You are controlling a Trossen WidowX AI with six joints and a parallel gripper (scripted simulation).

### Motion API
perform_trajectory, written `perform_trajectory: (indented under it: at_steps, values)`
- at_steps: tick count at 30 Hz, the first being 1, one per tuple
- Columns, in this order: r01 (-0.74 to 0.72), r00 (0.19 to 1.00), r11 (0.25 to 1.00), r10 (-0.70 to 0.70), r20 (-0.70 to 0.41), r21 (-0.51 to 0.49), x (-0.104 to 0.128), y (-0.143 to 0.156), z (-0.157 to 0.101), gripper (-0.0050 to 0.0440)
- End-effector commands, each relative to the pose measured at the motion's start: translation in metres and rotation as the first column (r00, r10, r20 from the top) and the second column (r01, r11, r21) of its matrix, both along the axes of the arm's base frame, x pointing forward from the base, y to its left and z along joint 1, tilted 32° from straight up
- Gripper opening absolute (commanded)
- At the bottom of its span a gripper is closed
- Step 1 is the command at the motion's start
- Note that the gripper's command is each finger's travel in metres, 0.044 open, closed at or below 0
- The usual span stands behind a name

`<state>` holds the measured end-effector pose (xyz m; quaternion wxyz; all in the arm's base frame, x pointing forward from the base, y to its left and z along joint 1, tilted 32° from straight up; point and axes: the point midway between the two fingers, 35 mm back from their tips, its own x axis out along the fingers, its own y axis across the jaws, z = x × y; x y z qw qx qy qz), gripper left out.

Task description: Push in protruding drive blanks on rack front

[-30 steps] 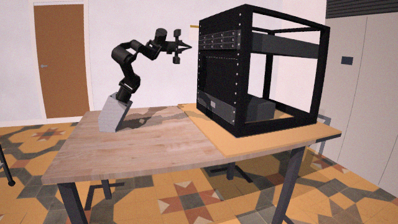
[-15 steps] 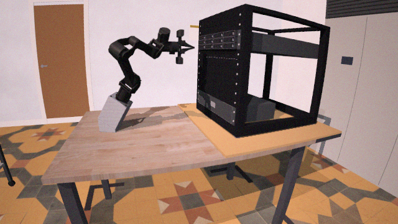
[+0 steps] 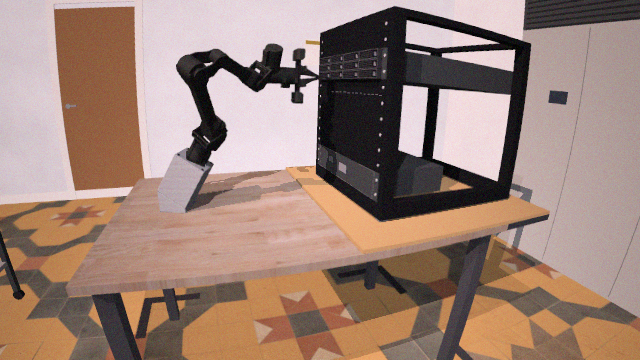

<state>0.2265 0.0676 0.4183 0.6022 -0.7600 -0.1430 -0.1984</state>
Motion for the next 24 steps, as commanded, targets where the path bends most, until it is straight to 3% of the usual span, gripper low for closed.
perform_trajectory:
  at_steps: [1,19,24]
  values:
    - [-0.008,1.0,1.0,0.008,0.022,0.016,0.002,-0.002,0.013,-0.005]
    - [-0.005,1.0,1.0,0.005,0.016,0.01,0.002,-0.002,0.009,-0.005]
    - [0.0,0.999,1.0,0.0,0.041,0.002,-0.01,0.001,0.009,-0.005]
